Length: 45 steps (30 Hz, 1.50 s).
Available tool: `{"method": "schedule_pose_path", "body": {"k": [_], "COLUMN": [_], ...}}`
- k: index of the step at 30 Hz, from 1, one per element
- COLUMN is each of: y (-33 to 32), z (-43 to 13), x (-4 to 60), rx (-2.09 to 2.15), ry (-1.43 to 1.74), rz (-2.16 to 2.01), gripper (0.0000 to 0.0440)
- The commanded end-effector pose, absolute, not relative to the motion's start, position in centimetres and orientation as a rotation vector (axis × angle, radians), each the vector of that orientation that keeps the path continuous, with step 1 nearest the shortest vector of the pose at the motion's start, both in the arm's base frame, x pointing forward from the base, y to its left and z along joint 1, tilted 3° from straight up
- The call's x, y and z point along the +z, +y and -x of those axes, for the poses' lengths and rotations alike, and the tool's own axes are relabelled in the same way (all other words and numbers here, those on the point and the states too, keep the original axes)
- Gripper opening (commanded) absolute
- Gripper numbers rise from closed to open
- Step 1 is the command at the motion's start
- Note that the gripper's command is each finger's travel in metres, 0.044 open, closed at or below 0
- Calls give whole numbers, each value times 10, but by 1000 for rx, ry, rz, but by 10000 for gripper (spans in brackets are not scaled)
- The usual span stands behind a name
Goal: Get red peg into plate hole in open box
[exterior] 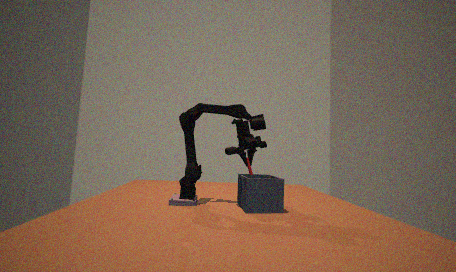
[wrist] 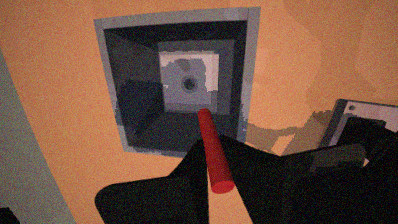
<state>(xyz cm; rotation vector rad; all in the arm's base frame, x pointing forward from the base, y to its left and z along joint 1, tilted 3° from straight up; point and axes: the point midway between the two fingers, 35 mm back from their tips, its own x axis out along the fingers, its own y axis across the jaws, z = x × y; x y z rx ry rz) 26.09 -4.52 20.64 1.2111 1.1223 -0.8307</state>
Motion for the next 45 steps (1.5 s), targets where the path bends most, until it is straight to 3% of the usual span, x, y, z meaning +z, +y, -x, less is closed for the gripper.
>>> {"method": "schedule_pose_path", "body": {"k": [1,45], "y": [-54,-62], "z": [-268,-309], "x": [198,83], "rx": [-840,-705], "ry": [1140,1362], "rz": [-1216,-1105], "gripper": [0,14]}}
